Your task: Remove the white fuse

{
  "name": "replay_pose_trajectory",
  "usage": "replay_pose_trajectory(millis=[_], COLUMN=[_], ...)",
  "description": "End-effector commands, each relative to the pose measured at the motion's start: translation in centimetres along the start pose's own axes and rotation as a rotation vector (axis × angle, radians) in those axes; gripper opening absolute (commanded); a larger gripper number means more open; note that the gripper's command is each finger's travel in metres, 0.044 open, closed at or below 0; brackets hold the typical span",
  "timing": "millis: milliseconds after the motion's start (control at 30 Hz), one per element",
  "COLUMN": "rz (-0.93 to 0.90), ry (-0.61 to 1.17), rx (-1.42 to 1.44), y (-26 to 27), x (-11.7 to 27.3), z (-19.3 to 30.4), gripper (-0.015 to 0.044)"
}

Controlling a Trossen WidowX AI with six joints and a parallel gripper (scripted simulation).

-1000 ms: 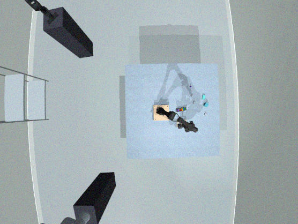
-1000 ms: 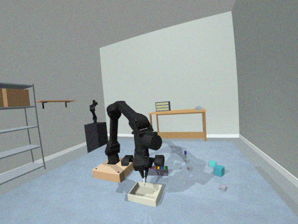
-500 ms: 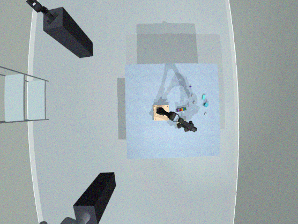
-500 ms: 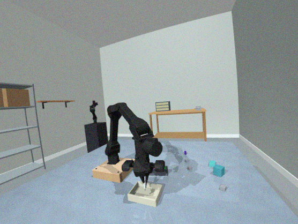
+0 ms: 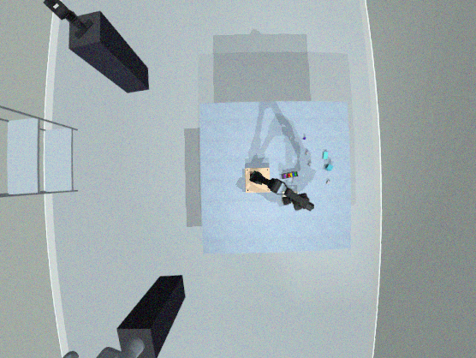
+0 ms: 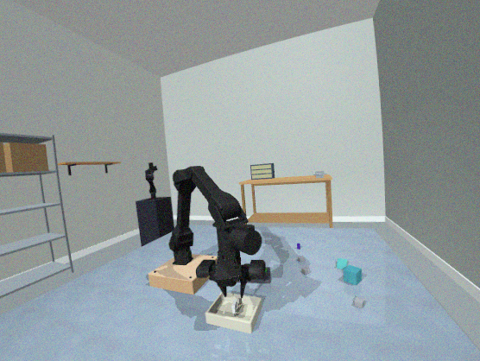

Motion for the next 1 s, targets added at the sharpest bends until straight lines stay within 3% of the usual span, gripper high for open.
replay_pose_trajectory(millis=[0,167,967], rz=[0.0,0.003,0.004], ry=[-0.001,-0.002,0.003], rx=[0.0,0.004,0.0], y=[0.0,-0.1,-0.1], x=[0.1,3.8,3.6], z=[0.0,0.0,0.1], gripper=[0.0315,0.033,0.033])
Point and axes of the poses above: the point midway between the two fingers, 35 mm back from their tips, its own x axis back along the fingers, its own y axis across the jaws, z = x × y, the point moved 4 cm from there along x, back along the fingers, and after that the axes turned 2 degrees about -x, right-handed, at the moved point
